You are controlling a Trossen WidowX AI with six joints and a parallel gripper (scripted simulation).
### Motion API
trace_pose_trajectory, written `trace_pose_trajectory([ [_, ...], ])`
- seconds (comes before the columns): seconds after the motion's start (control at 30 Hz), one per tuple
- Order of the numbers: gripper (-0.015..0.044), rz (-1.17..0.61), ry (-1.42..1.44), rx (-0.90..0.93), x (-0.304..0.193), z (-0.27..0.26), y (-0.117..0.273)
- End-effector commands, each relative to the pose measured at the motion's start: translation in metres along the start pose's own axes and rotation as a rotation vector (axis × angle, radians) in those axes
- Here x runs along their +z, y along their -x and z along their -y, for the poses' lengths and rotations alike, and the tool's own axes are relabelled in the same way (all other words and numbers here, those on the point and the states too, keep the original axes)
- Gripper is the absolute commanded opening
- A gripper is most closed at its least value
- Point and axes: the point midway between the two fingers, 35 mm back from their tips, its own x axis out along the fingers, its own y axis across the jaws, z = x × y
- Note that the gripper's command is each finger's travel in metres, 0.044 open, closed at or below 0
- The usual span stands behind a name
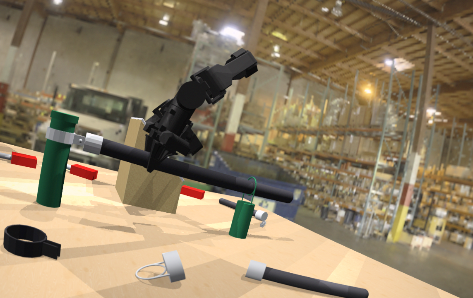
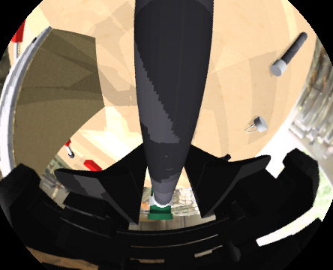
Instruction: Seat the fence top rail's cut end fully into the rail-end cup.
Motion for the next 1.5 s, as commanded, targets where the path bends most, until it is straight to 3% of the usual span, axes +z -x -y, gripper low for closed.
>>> trace_pose_trajectory([
  [0.0, 0.0, -0.019, -0.008, -0.018, -0.01, 0.003, 0.003],
  [1.37, 0.0, -0.003, -0.009, -0.016, -0.022, -0.006, -0.008],
  [1.47, 0.0079, -0.003, -0.009, -0.016, -0.022, -0.006, -0.008],
])
